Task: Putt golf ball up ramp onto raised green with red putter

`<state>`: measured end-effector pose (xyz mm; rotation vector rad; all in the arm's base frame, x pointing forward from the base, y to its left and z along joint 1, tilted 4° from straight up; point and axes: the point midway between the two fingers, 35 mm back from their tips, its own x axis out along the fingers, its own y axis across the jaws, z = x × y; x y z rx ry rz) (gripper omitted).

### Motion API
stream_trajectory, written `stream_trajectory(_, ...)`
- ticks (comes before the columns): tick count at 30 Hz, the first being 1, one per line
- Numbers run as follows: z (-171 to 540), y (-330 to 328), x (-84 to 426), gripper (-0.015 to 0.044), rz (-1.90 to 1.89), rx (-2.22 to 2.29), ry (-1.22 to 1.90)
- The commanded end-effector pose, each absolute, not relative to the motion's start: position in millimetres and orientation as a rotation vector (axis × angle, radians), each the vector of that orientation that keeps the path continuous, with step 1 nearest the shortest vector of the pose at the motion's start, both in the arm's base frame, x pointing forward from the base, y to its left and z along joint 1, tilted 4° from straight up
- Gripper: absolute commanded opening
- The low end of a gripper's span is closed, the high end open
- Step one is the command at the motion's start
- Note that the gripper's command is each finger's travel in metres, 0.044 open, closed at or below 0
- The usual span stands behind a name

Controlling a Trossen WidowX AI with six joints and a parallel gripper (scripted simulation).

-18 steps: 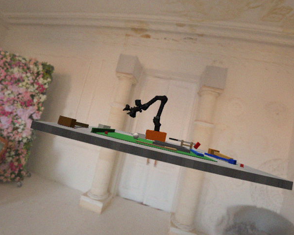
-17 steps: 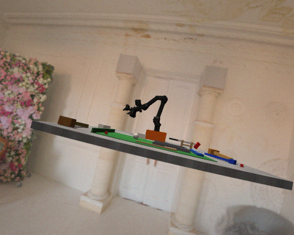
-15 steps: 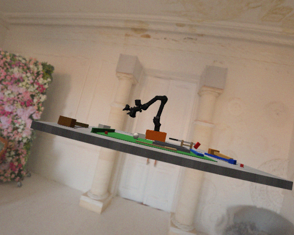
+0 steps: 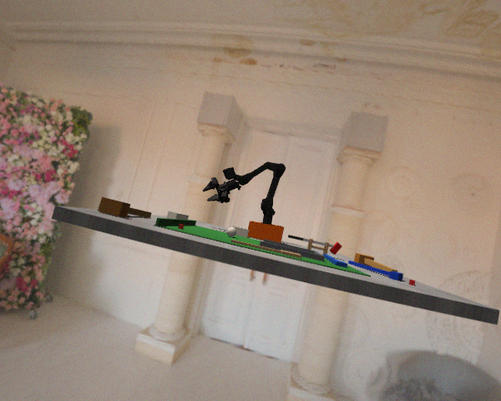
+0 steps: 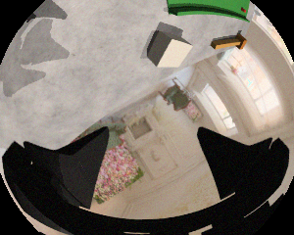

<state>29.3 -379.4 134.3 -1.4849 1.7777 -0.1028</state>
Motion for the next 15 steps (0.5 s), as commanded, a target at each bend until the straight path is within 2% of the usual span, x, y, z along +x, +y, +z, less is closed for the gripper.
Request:
stream_trajectory(1, 115.2, -359.4, 101.0, 0.0440, -0.008, -1.485, 1.568)
stream_trajectory(8, 87.3, -293.4, 201.2, 0.0440, 0.199, -1.443, 1.305)
stream_trajectory(15, 63.8, -195.3, 271.1, 0.0440, 0.451, -1.353, 1.107)
